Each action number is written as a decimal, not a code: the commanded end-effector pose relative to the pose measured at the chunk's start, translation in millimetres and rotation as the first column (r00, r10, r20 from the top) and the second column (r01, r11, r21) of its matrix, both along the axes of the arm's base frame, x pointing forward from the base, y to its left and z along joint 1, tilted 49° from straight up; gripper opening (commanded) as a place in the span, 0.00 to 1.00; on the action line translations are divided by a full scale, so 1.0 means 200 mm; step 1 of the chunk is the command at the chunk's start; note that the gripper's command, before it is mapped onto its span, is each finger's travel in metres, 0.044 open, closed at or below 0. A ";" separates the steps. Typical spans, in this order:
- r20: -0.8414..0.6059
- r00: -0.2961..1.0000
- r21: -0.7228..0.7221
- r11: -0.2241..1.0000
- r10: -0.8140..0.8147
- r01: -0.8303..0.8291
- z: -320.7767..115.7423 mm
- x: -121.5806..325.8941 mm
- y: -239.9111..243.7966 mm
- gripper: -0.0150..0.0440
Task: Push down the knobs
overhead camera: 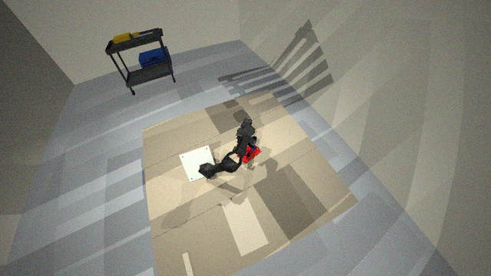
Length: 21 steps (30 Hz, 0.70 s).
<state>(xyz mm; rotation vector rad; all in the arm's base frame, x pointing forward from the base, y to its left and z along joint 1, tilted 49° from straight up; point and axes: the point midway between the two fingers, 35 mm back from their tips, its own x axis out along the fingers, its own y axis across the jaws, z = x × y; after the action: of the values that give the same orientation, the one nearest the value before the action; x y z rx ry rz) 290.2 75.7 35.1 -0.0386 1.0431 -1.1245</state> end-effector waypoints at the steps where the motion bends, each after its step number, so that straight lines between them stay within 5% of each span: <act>1: -0.001 1.000 -0.003 1.000 0.004 -0.004 0.00 0.00 0.00 0.25; 21: -0.001 1.000 -0.003 1.000 0.004 -0.004 -0.02 0.00 -0.03 0.25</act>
<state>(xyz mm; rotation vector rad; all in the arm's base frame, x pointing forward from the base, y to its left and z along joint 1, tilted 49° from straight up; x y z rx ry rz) 289.6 74.2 33.0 -0.0413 1.0449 -1.1188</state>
